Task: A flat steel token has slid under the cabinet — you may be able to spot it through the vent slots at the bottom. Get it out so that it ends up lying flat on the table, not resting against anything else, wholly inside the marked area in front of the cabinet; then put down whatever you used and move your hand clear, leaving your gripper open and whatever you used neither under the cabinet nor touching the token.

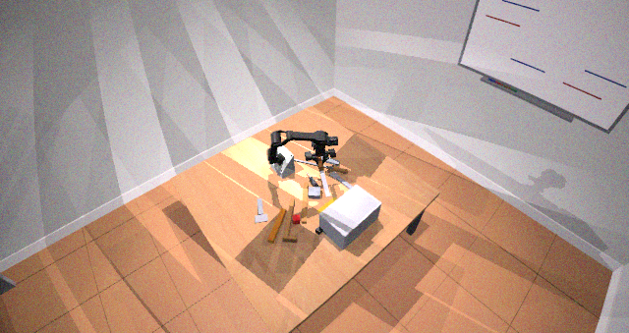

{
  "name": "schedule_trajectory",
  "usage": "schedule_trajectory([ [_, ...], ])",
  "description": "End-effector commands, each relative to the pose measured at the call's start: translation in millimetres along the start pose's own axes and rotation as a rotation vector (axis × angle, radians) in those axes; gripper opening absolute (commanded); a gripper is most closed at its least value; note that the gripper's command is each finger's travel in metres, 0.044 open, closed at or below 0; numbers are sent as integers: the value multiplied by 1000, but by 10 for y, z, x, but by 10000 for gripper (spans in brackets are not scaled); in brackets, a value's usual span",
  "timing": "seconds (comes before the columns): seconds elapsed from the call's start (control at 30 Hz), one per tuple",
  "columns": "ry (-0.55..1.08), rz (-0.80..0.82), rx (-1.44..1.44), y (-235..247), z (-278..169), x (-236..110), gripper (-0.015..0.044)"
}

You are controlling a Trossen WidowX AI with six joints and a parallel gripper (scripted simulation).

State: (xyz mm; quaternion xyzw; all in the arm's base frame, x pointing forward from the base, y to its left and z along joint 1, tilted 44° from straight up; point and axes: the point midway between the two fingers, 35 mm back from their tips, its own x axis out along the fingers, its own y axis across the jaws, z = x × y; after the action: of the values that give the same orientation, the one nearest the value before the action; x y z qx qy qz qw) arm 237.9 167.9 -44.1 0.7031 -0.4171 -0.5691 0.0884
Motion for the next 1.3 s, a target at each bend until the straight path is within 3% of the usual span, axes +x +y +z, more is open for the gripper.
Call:
schedule_trajectory([
  [0.0, 8, -10, 30, -3, -6, -33, 0],
  [1.27, 7, -11, 330, -1, -1, -34, 0],
])
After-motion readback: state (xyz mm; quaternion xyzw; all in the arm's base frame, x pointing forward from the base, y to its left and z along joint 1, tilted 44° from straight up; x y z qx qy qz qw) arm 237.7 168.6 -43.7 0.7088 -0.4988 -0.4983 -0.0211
